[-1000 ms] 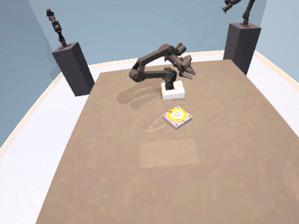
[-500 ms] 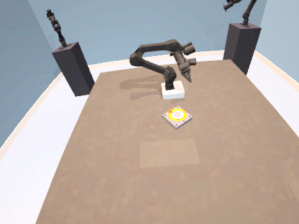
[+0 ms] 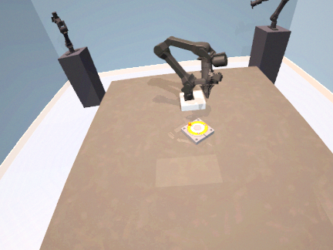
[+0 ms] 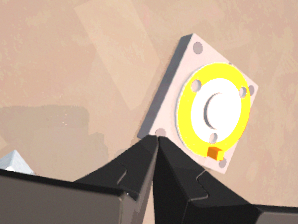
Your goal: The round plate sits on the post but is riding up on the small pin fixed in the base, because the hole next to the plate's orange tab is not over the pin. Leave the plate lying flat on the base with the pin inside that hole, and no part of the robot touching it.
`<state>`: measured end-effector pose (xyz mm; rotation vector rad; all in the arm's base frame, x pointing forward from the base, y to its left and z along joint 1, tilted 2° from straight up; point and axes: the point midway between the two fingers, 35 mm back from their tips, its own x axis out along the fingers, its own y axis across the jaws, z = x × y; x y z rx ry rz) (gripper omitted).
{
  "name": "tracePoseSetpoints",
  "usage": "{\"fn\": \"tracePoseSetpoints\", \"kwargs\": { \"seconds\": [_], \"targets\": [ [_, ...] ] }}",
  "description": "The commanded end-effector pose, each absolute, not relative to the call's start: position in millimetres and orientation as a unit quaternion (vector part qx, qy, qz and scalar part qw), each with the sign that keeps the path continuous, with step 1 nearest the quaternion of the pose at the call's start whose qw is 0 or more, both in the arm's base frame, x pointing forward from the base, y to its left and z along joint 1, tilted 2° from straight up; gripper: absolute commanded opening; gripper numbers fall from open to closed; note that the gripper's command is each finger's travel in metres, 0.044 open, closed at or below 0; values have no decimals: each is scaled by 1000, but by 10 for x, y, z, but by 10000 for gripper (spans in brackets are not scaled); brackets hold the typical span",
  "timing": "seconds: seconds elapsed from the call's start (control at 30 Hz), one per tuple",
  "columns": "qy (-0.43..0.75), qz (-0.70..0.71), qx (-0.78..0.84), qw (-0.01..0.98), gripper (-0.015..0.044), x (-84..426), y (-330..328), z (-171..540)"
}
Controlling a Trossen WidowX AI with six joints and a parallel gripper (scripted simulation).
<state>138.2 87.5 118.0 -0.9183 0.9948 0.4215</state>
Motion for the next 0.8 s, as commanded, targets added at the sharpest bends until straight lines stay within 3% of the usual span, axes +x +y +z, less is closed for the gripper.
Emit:
{"fn": "tracePoseSetpoints", "kwargs": {
  "seconds": [0.0,0.77],
  "targets": [
    [513,159,-376,755,0,1510,804,1142],
    [700,-16,-30,713,0,2214,-86,842]
  ]
}}
